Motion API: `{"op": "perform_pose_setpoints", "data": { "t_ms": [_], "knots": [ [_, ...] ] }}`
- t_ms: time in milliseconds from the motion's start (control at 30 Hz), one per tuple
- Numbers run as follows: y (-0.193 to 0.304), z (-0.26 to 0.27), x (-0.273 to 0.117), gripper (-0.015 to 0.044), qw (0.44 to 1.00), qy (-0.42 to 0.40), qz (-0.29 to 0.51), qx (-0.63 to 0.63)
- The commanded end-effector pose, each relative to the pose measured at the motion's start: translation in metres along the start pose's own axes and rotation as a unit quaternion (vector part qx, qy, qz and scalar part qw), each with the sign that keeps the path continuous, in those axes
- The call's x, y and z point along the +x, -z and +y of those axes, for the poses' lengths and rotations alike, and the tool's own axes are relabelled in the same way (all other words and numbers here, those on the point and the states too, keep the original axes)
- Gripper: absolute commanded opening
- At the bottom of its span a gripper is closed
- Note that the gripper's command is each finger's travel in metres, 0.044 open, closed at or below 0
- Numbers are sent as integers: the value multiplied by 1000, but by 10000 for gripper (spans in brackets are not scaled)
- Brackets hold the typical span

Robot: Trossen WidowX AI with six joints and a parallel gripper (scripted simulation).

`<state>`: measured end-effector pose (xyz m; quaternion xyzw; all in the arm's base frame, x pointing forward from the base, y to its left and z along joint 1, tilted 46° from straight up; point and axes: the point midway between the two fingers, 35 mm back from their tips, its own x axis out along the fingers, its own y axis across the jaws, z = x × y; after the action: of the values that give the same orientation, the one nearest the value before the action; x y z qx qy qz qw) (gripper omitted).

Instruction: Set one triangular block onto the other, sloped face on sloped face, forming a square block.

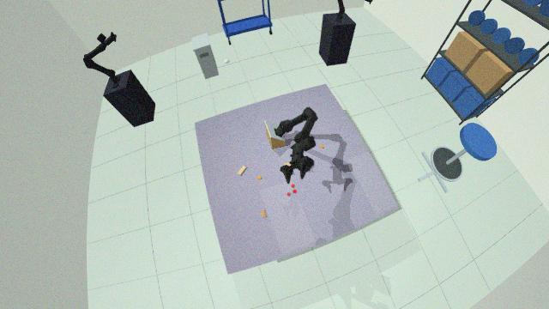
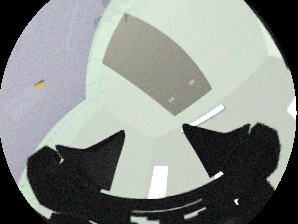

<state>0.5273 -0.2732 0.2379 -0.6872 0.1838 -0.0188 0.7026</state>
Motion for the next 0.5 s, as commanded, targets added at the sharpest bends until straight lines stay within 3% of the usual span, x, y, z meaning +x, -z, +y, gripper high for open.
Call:
{"op": "perform_pose_setpoints", "data": {
  "t_ms": [0,233,467],
  "knots": [
    [-24,59,-6,440,989,-105,-36,97],
    [-71,163,-50,440,903,-315,-51,288],
    [-117,240,-127,440,735,-506,3,451]
  ]
}}
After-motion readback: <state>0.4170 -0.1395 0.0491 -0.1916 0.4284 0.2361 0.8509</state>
